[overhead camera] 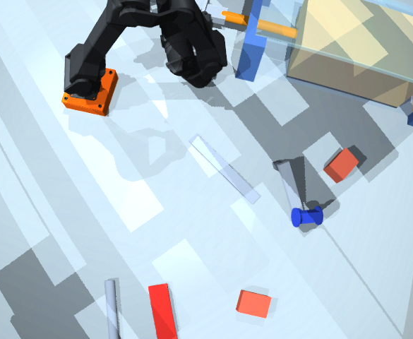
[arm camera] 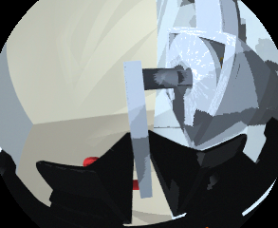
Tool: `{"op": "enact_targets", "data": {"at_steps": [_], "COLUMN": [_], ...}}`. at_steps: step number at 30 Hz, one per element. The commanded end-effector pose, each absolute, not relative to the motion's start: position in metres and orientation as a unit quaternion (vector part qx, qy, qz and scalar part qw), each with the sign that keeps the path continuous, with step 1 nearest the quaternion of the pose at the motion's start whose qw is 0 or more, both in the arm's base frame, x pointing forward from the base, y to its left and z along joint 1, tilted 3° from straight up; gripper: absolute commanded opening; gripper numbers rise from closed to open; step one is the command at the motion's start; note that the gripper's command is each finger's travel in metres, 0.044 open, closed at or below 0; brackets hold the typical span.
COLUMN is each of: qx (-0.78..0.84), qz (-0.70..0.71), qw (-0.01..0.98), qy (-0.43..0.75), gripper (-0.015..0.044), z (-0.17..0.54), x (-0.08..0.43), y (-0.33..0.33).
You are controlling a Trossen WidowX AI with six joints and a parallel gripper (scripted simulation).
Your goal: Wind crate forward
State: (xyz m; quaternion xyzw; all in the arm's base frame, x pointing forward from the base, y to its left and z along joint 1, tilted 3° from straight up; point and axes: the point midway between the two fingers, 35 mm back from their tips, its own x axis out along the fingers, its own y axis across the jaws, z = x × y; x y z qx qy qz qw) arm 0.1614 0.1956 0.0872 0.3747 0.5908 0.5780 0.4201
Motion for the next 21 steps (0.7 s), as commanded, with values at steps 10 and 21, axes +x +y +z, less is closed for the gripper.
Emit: {"op": "enact_targets", "data": {"at_steps": [10,21], "qx": [0.374,0.374], "qz": [0.578,0.578], "qw": [0.42,0.42], "qy": [0.59,0.59], "gripper": [0.0,0.0], "z": [0.0857,0.0846], "x": [0.1613,0.1615], "y": [0.1954,0.1954]}}
